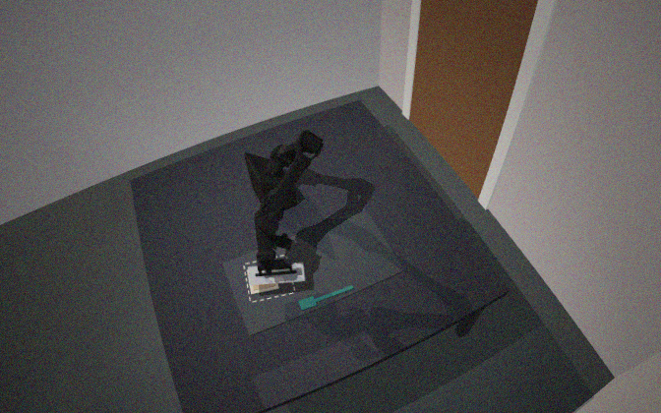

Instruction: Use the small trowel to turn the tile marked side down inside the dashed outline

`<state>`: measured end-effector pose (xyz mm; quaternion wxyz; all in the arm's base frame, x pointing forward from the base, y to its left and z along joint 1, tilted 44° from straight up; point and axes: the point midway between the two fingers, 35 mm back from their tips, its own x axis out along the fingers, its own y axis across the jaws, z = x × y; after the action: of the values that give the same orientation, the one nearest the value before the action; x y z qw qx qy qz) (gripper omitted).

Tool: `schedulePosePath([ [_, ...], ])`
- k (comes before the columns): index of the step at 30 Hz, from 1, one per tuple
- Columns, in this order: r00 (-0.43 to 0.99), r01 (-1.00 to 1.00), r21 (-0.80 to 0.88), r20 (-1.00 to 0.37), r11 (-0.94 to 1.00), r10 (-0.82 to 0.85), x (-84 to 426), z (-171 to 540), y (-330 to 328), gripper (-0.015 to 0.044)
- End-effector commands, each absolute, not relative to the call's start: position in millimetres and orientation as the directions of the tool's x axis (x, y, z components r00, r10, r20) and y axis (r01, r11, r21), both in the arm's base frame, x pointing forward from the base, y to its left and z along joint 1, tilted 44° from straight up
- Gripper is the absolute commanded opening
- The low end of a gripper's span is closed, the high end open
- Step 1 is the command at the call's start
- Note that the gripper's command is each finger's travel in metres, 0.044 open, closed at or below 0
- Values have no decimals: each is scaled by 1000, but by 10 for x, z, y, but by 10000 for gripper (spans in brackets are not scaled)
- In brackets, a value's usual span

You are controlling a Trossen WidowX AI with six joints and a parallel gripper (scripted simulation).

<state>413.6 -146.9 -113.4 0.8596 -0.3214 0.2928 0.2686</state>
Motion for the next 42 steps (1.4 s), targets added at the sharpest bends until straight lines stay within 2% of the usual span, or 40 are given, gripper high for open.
schedulePosePath([
  [1, 691, -643, -406, -672, 649, 264, 4131, -1216, -1641, 0],
  [42, 698, -634, -380, -655, 674, 288, 3300, -2702, -2614, 0],
])
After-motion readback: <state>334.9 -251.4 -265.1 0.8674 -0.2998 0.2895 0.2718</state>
